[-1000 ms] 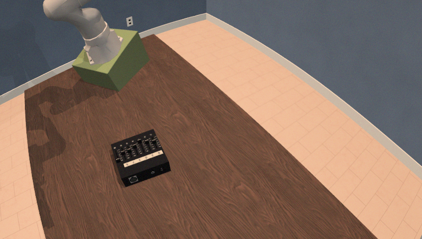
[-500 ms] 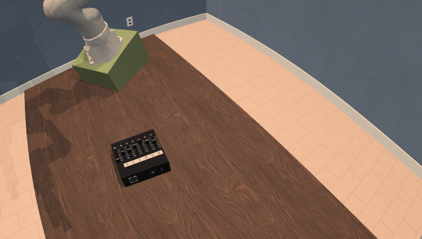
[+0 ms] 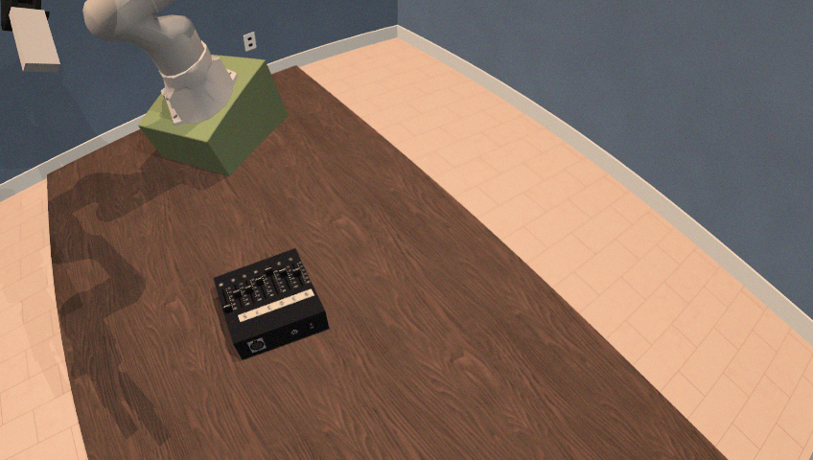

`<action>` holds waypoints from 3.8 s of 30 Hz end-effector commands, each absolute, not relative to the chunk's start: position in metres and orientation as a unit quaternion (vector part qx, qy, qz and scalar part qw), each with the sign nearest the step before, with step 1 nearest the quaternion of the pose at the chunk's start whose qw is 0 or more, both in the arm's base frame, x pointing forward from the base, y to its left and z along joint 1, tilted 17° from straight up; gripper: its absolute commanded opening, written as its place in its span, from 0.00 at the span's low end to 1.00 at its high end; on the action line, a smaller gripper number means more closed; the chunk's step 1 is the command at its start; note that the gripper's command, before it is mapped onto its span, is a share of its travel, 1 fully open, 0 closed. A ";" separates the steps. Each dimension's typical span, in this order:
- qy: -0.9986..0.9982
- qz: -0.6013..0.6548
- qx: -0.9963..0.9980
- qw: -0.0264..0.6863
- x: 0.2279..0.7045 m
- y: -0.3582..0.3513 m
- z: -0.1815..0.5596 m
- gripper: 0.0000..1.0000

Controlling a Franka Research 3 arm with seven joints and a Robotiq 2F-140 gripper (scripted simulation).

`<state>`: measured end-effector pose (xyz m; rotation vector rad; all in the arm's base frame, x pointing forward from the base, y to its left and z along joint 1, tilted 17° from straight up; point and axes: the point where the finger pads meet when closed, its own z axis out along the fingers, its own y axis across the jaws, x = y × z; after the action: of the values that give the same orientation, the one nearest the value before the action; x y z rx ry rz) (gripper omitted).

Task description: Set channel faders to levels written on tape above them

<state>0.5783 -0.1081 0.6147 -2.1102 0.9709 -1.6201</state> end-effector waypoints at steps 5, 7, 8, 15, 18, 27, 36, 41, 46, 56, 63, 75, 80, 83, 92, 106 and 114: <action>0.321 -0.545 -0.764 0.127 0.586 -0.107 0.587 1.00; 0.321 -0.545 -0.764 0.127 0.586 -0.107 0.587 1.00; 0.321 -0.545 -0.764 0.127 0.586 -0.107 0.587 1.00; 0.297 -0.492 -0.814 0.082 0.596 -0.103 0.517 1.00; 0.297 -0.492 -0.814 0.082 0.596 -0.103 0.517 1.00; 0.297 -0.492 -0.814 0.082 0.596 -0.103 0.517 1.00; 0.270 -0.437 -0.857 0.042 0.598 -0.102 0.451 1.00; 0.270 -0.437 -0.857 0.042 0.598 -0.102 0.451 1.00; 0.270 -0.437 -0.857 0.042 0.598 -0.102 0.451 1.00; 0.241 -0.382 -0.892 0.007 0.593 -0.101 0.390 1.00; 0.241 -0.382 -0.892 0.007 0.593 -0.101 0.390 1.00; 0.212 -0.329 -0.920 -0.023 0.582 -0.101 0.336 1.00; 0.212 -0.329 -0.920 -0.023 0.582 -0.101 0.336 1.00; 0.212 -0.329 -0.920 -0.023 0.582 -0.101 0.336 1.00; 0.183 -0.278 -0.942 -0.049 0.568 -0.102 0.289 1.00; 0.157 -0.232 -0.958 -0.070 0.552 -0.103 0.249 1.00; 0.157 -0.232 -0.958 -0.070 0.552 -0.103 0.249 1.00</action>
<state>0.5536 -0.1023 0.2503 -3.1309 0.5526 -0.7732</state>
